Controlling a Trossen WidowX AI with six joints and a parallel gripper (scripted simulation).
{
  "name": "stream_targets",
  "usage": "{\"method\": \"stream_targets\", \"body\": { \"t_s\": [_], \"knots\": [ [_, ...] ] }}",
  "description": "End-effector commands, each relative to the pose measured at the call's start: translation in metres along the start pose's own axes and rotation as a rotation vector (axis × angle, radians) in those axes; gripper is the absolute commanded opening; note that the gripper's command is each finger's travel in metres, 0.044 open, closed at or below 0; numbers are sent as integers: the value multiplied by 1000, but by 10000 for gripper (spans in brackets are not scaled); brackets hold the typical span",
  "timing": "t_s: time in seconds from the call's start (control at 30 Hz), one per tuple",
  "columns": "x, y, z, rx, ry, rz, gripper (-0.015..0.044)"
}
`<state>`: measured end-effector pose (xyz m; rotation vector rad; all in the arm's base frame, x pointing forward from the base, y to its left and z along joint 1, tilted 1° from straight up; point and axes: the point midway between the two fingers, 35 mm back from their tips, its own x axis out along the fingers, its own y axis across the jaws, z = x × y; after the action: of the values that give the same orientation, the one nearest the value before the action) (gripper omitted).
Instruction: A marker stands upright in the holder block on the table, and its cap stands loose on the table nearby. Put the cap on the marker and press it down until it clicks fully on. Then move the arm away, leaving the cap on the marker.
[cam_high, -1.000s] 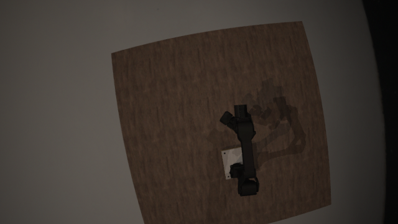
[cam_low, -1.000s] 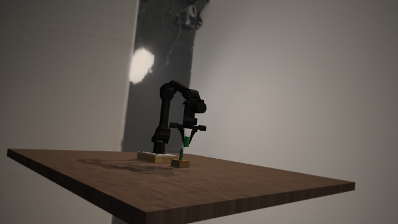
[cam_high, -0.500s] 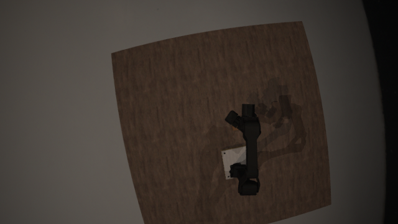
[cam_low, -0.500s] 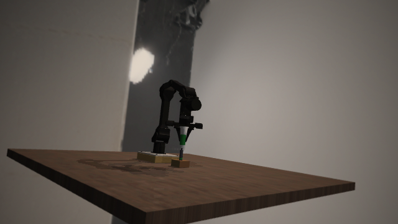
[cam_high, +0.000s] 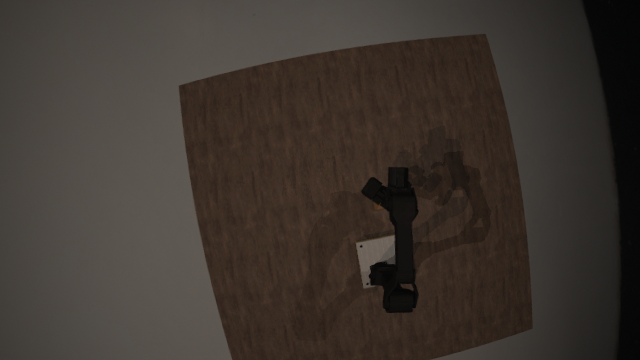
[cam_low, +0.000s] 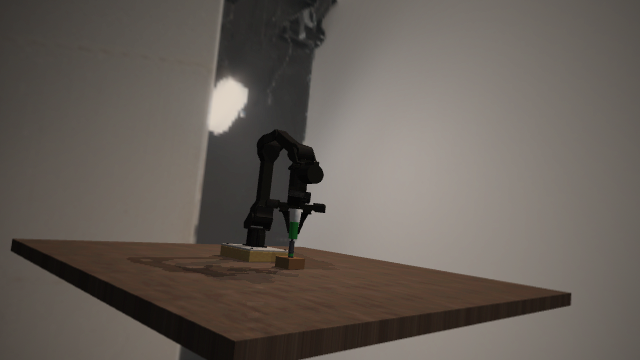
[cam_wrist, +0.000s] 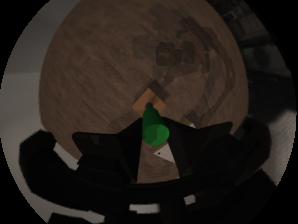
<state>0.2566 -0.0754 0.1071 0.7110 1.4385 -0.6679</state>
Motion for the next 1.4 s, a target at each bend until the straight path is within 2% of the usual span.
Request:
{"method": "stream_targets", "body": {
  "t_s": [0.0, 0.67, 0.97, 1.37],
  "knots": [
    [7, 0, 0, -5, 0, -4, 0],
    [39, -1, -1, -5, 1, -4, 0],
    [40, -1, -1, -5, 1, -4, 0],
    [40, -1, -1, -3, 2, -4, 315]
  ]
}}
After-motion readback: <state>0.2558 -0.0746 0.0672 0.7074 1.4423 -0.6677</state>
